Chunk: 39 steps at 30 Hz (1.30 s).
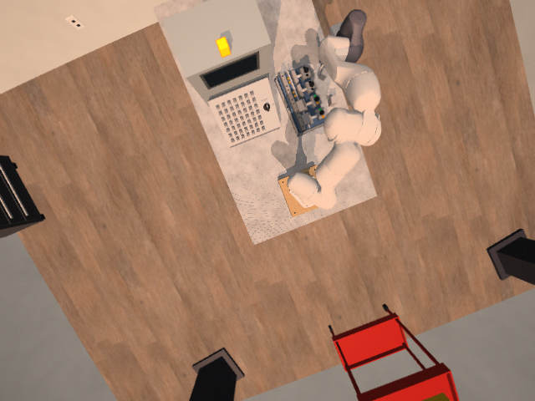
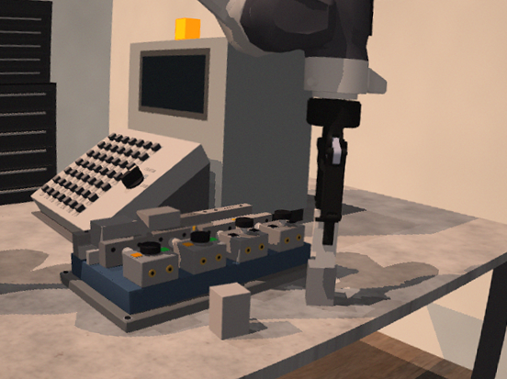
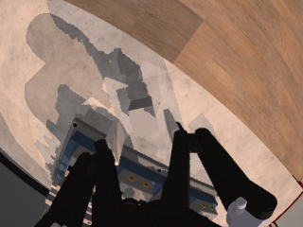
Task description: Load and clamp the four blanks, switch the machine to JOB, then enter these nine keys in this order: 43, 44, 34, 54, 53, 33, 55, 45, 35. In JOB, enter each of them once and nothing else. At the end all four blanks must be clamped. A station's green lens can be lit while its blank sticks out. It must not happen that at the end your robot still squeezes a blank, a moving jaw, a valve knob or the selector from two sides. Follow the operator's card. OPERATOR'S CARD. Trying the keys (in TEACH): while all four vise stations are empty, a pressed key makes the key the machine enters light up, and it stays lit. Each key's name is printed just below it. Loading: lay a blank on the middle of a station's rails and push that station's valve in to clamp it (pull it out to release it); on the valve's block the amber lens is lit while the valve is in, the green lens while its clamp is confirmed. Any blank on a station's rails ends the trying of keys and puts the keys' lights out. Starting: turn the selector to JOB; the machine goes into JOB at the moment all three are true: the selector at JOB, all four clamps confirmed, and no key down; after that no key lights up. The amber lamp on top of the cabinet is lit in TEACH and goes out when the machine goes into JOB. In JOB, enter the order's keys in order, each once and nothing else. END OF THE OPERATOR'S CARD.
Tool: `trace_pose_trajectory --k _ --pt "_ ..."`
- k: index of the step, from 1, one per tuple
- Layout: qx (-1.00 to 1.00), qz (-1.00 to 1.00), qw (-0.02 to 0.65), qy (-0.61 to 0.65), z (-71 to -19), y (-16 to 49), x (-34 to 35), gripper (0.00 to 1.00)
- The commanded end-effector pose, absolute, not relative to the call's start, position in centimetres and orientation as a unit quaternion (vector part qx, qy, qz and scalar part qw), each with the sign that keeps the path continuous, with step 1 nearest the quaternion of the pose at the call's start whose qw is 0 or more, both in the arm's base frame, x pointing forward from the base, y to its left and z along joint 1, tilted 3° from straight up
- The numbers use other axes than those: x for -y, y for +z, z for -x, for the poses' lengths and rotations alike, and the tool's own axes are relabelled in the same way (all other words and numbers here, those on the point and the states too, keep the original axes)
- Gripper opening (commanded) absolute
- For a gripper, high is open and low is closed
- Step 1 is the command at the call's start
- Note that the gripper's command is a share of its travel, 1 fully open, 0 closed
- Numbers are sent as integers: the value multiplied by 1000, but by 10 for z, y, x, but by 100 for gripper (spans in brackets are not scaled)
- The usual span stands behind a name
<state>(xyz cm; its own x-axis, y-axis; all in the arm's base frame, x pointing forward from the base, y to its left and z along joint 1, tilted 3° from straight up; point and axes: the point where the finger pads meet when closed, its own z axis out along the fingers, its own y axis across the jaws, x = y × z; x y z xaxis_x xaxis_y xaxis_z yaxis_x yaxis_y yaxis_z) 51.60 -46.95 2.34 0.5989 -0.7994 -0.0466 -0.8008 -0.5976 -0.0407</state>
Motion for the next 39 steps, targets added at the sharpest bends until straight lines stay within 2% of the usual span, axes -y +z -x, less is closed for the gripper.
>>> trace_pose_trajectory --k 1,39 --pt "-450 893 27 12 -516 22 470 40" --pt "-450 893 27 12 -516 13 469 40"
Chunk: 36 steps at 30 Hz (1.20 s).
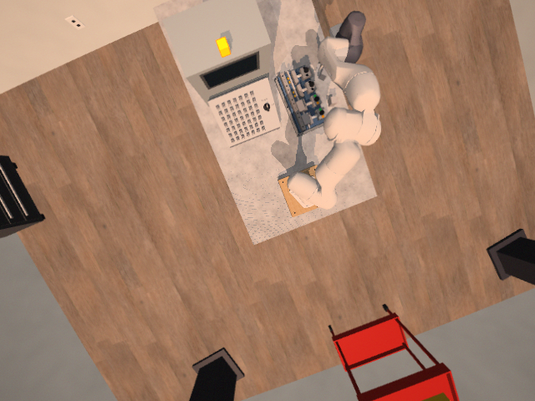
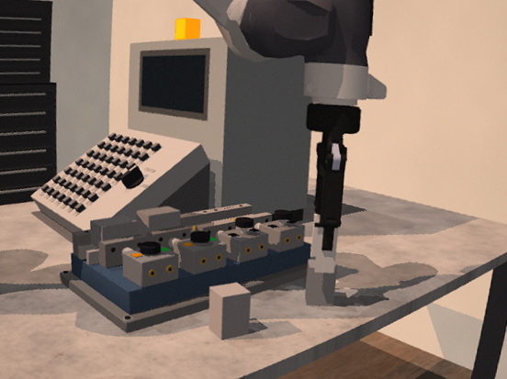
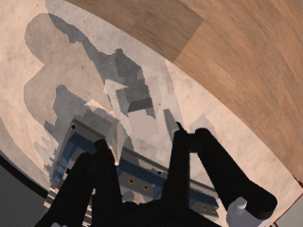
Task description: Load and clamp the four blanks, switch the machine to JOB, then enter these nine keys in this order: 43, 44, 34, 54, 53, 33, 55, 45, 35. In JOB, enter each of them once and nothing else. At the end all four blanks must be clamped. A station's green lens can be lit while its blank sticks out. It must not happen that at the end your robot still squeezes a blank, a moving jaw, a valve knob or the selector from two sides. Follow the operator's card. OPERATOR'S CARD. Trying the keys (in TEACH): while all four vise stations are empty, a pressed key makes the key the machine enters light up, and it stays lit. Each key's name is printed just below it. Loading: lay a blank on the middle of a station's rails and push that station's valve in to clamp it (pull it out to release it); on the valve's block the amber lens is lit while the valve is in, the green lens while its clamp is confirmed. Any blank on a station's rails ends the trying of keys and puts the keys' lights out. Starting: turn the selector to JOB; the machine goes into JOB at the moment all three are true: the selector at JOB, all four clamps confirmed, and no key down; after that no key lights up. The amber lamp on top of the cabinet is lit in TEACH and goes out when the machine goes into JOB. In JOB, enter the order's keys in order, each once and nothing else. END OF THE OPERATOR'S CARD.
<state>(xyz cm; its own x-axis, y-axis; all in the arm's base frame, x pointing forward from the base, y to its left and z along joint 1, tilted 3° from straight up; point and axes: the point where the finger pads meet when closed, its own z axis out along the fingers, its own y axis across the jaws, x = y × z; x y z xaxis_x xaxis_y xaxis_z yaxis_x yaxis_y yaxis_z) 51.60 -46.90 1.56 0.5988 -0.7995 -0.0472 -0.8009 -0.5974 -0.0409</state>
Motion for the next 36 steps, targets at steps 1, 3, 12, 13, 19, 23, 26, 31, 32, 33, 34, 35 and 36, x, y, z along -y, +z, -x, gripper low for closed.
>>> trace_pose_trajectory --k 1,3,12,13,19,23,26,31,32,33,34,35,36 --pt "-450 893 27 12 -516 12 469 40" --pt "-450 893 27 12 -516 11 469 40" --pt "-450 893 27 12 -516 8 469 40" --pt "-450 893 27 12 -516 7 469 40" --pt "-450 893 27 12 -516 5 469 40" --pt "-450 893 27 12 -516 5 469 40" --pt "-450 893 27 12 -516 4 469 40" --pt "-450 893 27 12 -516 4 469 40" --pt "-450 893 27 12 -516 4 469 40" --pt "-450 893 27 12 -516 4 469 40" --pt "-450 893 27 12 -516 4 469 40" --pt "-450 893 27 12 -516 4 469 40" --pt "-450 893 27 12 -516 4 469 40"
